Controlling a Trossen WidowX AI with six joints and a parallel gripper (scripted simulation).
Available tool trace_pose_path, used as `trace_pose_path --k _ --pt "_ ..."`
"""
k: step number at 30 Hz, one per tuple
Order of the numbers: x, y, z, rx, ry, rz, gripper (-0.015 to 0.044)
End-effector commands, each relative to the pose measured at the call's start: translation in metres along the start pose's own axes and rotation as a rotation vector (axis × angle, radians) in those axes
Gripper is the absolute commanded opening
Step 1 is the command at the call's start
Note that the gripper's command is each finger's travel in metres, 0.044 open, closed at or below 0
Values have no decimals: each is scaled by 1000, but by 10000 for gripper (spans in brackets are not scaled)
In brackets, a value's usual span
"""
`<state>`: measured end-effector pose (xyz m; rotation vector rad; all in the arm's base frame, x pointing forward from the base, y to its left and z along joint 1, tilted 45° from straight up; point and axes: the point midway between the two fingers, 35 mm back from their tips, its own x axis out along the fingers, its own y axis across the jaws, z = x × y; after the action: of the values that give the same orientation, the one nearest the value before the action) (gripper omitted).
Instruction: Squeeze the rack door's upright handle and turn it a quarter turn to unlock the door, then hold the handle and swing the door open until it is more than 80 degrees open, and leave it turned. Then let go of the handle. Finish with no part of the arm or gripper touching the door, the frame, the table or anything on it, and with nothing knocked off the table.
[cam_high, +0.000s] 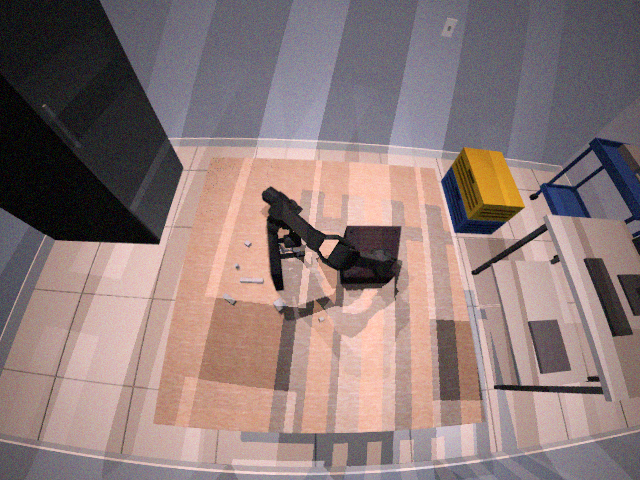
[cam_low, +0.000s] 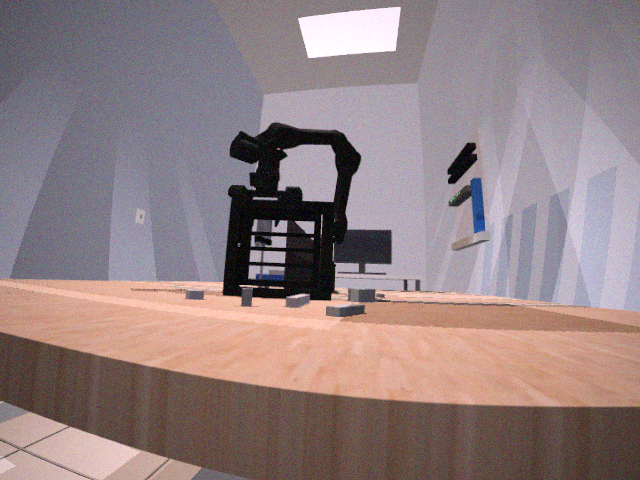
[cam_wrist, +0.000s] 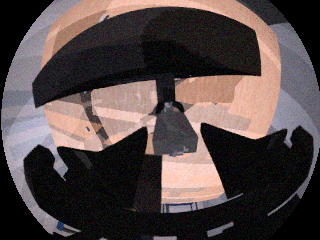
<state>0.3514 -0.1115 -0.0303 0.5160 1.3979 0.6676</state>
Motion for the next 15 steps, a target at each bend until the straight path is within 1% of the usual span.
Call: trace_pose_path --k 1,9,15 --pt "5 1 1 2 -4 1 288" --pt "16 2 0 2 -4 2 288" --pt "16 2 0 2 -4 2 130"
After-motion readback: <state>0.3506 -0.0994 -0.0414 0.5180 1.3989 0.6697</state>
